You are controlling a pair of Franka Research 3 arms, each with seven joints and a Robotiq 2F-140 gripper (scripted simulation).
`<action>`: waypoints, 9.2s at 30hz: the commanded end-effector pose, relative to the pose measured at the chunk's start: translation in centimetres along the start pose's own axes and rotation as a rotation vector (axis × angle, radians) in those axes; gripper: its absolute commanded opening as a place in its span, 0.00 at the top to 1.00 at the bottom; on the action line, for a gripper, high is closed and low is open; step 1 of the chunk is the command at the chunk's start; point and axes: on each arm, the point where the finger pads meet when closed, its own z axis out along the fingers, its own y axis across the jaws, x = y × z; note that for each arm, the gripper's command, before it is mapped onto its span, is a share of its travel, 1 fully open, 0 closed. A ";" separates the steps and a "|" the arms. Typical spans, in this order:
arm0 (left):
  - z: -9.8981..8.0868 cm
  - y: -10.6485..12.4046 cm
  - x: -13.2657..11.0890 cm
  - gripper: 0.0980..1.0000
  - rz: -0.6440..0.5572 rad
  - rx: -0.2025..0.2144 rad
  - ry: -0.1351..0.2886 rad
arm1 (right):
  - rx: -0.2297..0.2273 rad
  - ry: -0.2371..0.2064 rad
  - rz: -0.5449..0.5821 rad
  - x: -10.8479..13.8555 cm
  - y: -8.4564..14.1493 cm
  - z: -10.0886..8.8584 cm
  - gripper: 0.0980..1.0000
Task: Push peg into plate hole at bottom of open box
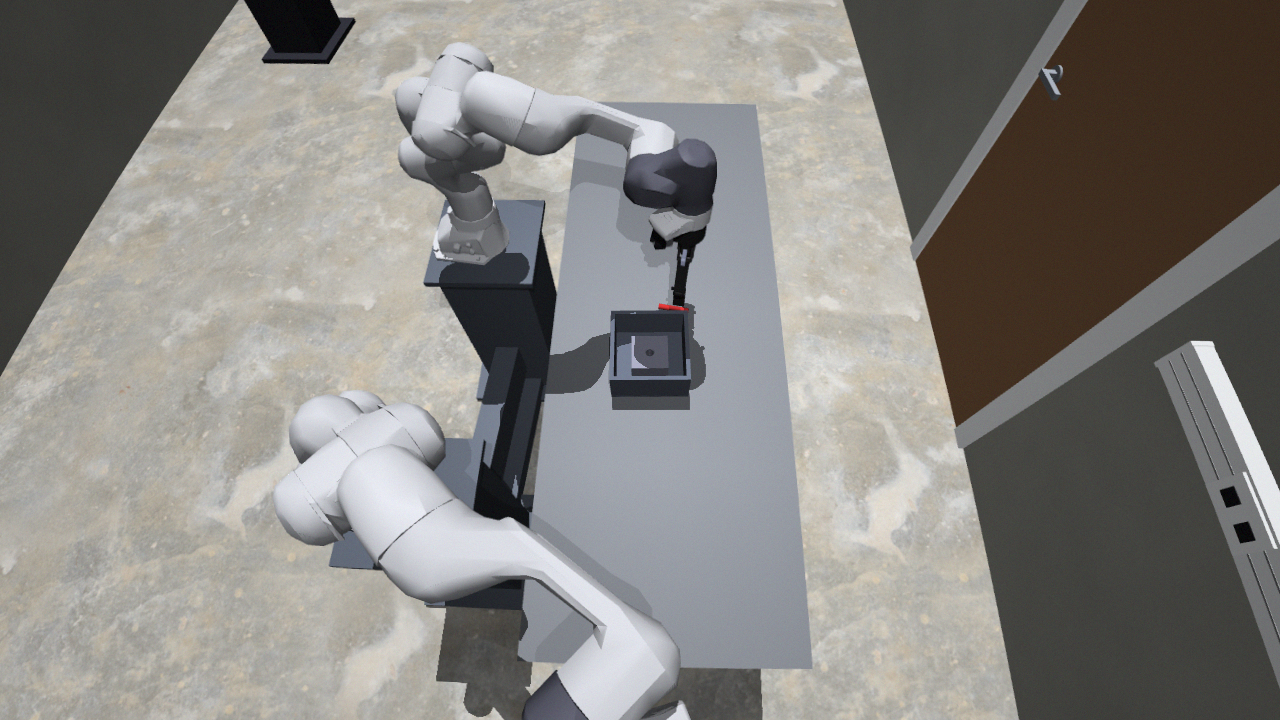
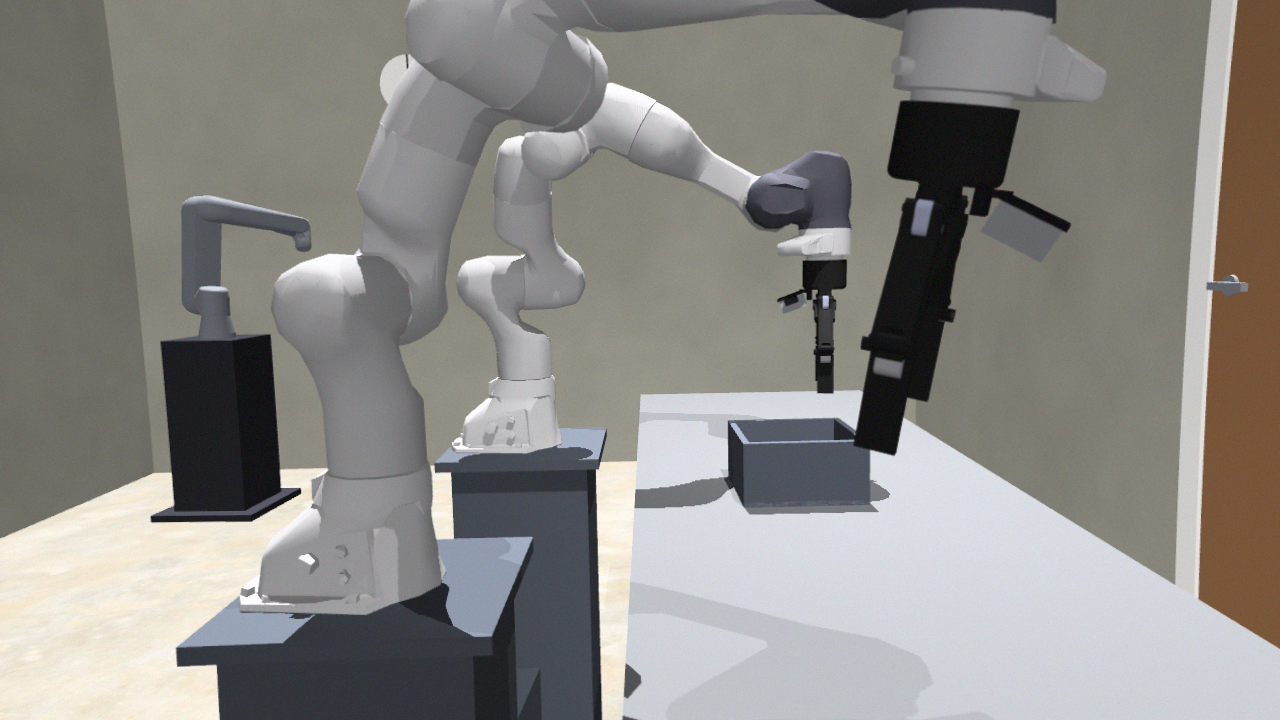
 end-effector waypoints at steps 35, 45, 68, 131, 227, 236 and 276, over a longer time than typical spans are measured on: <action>0.1 -0.1 3.9 0.00 -0.006 0.002 0.000 | 0.026 0.065 0.569 -7.3 14.5 -4.6 0.00; 0.1 -0.1 3.9 0.00 -0.006 0.002 0.000 | 0.033 0.080 0.701 -9.8 17.8 -5.6 0.00; 0.1 -0.1 3.9 0.00 -0.006 0.002 0.000 | 0.051 0.115 1.016 -16.4 24.8 -7.6 0.00; 0.1 -0.1 3.9 0.00 -0.006 0.002 0.000 | 0.112 0.198 1.854 -38.3 37.1 -11.1 0.00; 0.1 -0.1 3.9 0.75 -0.006 0.002 0.000 | 0.117 0.203 1.914 -40.0 37.6 -11.2 0.00; 0.1 -0.1 3.9 0.75 -0.006 0.002 0.000 | 0.117 0.203 1.914 -40.0 37.6 -11.2 0.00; 3.9 -0.1 4.0 0.75 -0.006 0.001 -0.001 | 0.117 0.203 1.914 -40.0 37.6 -11.2 0.00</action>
